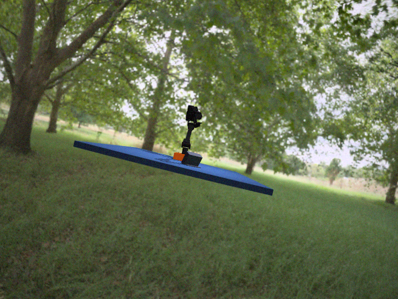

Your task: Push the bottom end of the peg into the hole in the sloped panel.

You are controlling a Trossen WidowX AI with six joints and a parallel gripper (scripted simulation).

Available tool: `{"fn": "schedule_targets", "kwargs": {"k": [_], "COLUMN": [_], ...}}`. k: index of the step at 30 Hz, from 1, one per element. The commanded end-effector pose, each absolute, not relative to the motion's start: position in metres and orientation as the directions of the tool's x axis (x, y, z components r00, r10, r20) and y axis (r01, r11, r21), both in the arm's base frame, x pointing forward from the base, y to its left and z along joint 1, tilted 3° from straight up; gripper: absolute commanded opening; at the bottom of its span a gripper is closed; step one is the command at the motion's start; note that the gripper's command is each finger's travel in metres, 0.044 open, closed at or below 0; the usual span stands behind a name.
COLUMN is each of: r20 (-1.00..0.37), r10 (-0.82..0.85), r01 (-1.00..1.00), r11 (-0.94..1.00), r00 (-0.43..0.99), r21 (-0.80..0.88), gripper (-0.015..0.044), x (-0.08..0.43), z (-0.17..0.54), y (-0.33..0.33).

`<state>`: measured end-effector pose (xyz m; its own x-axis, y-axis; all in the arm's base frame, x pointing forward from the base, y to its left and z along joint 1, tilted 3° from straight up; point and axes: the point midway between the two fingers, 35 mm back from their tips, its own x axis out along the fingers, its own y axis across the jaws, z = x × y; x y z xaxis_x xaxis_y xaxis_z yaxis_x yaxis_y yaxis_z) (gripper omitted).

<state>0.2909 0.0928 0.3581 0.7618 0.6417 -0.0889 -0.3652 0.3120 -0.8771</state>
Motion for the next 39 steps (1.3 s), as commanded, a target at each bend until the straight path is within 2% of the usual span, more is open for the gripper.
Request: {"fn": "schedule_targets", "kwargs": {"k": [1,10,19,29,39], "r20": [-0.150,-0.281,-0.417,-0.565,-0.703], "r10": [0.627,0.601,0.568,0.519,0.453], "r01": [-0.477,-0.637,-0.697,-0.645,-0.490], "r11": [0.393,0.532,0.651,0.763,0.855], "r00": [0.764,0.748,0.710,0.642,0.549], "r21": [-0.786,-0.558,-0.300,-0.032,0.169], "gripper": [0.0440,0.0440,0.0440,0.0440,0.0440], "x": [0.302,0.319,0.330,0.337,0.336], "z": [0.345,0.313,0.279,0.240,0.201], "y": [0.096,0.102,0.110,0.119,0.127]}}
